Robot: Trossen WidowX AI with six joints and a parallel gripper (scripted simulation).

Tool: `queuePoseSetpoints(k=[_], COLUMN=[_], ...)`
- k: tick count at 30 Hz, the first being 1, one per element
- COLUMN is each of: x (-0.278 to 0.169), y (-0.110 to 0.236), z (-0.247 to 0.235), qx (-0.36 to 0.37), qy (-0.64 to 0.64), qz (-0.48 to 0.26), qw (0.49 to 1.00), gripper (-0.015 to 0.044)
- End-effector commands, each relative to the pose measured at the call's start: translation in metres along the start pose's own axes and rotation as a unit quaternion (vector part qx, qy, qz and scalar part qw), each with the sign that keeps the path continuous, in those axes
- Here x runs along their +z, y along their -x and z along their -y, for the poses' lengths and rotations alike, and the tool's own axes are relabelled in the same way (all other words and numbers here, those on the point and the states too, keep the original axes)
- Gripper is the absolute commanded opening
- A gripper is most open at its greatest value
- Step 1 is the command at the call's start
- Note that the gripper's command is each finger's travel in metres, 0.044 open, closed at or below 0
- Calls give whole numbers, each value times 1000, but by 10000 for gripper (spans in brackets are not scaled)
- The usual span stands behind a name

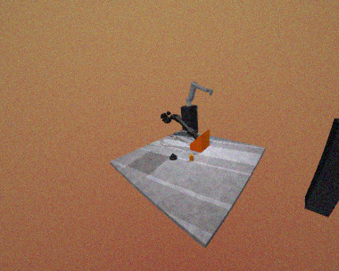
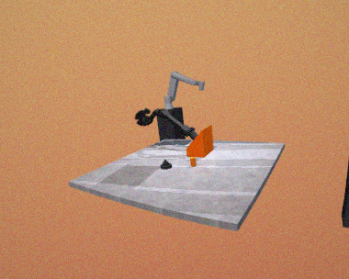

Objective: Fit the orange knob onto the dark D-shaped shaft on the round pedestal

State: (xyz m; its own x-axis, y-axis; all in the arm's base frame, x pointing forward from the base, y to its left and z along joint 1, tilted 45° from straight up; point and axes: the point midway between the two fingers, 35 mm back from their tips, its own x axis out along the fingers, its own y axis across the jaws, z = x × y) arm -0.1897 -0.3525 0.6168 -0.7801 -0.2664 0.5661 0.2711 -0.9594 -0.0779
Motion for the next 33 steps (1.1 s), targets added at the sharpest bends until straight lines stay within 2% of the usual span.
queuePoseSetpoints(k=[1,9,17,25,33], x=[-3,6,25,39,50], y=[39,132,244,371,502], z=[-65,-156,-213,-242,-234], qx=[96,256,398,530,641], qy=[-20,-50,-68,-77,-48], qz=[-19,-48,-68,-94,-99], qw=[995,964,912,839,760], gripper=[440,440,440,440,440])
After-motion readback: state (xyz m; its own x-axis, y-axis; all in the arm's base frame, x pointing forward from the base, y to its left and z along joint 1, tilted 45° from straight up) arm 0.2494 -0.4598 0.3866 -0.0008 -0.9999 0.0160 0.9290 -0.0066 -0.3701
